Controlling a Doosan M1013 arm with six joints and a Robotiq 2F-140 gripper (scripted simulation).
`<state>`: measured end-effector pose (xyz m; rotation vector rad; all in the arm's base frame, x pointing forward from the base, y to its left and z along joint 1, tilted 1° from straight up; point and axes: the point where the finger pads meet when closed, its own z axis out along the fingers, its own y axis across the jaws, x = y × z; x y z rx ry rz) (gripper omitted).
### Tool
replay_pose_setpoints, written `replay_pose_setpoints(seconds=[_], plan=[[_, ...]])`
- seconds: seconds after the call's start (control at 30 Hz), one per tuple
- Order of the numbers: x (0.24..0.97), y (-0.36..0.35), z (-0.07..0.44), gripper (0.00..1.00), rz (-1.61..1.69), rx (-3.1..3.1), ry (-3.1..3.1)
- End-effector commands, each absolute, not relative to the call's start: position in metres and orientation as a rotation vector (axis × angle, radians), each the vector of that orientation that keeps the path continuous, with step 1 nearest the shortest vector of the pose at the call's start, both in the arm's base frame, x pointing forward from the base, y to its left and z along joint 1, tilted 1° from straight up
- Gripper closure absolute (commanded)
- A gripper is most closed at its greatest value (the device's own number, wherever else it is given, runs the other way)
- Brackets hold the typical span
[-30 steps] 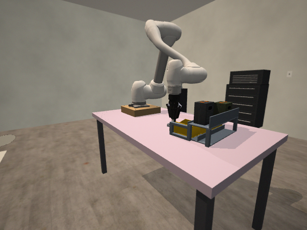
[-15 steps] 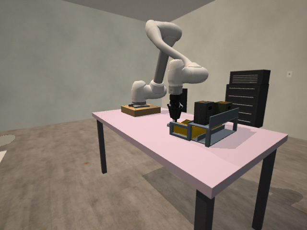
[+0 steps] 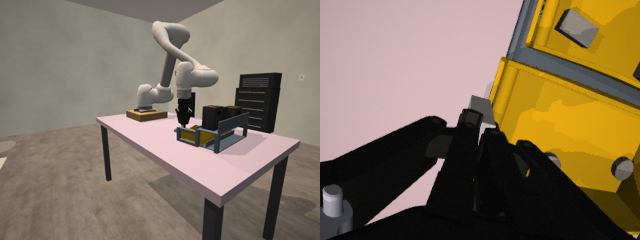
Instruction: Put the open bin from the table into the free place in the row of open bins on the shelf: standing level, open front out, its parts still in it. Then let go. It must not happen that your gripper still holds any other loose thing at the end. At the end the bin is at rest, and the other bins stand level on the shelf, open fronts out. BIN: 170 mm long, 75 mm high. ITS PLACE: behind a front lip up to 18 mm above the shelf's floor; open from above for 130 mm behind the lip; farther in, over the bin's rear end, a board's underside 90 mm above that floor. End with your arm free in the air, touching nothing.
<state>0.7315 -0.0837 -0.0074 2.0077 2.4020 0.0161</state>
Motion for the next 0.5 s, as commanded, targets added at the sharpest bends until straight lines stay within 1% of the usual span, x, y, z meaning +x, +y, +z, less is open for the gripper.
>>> replay_pose_setpoints(seconds=[0.0, 0.47], plan=[[0.7335, -0.0833, -0.0072, 1.0, 0.016, 2.008, 2.402], [0.7397, -0.0822, -0.0071, 1.0, 0.016, 2.008, 2.402]])
